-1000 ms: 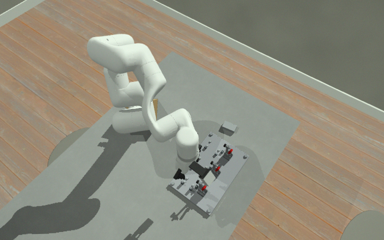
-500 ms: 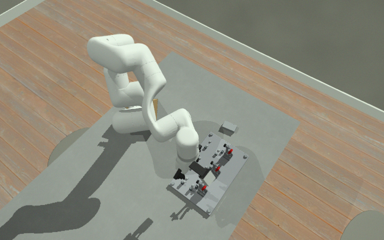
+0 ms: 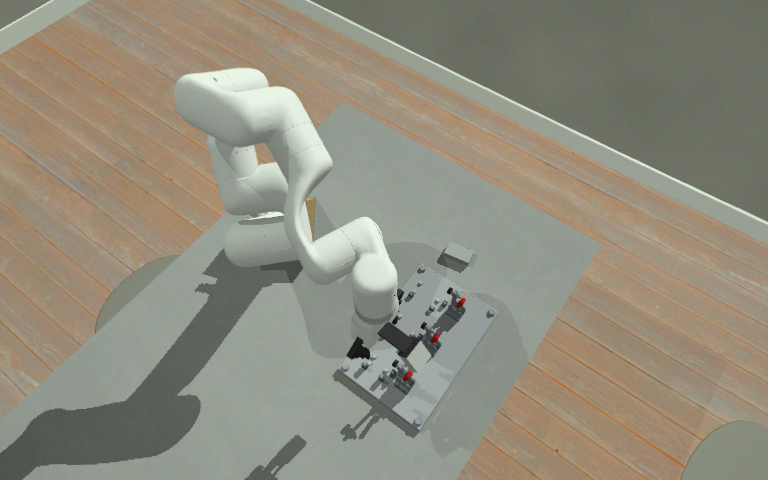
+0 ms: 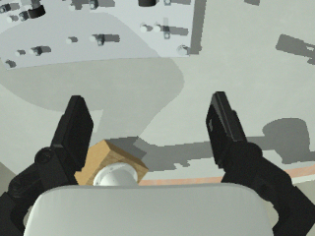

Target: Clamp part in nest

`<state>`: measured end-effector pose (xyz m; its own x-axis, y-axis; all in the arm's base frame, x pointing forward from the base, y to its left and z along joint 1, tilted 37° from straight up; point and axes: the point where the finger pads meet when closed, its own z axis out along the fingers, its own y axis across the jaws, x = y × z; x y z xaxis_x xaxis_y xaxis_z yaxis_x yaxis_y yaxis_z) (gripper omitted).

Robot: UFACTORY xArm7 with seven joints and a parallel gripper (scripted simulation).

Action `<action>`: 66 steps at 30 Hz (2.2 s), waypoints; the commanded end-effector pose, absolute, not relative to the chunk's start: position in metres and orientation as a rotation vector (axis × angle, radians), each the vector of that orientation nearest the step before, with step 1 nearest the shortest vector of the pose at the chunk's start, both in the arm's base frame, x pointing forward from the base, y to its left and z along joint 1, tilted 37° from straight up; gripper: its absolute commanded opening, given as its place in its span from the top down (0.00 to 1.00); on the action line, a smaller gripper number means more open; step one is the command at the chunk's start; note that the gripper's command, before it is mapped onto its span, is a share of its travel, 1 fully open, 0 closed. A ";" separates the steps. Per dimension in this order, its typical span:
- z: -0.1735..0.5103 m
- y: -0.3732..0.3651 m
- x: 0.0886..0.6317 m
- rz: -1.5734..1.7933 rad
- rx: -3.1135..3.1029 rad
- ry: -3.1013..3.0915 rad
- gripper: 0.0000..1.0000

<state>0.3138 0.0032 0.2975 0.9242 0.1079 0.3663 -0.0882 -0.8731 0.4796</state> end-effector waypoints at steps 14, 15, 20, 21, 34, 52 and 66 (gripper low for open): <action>0.299 0.004 0.314 0.533 2.578 0.016 0.00; 0.299 0.004 0.314 0.533 2.578 0.016 0.00; 0.299 0.004 0.314 0.533 2.578 0.016 0.00; 0.299 0.004 0.314 0.533 2.578 0.016 0.00; 0.291 0.019 0.315 0.533 2.578 0.016 0.00; 0.227 0.131 0.323 0.533 2.578 0.016 0.00; 0.162 0.247 0.332 0.533 2.578 0.016 0.00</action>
<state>0.3248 0.2160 0.1778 0.9240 0.1127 0.3653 -0.0822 -0.8747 0.4776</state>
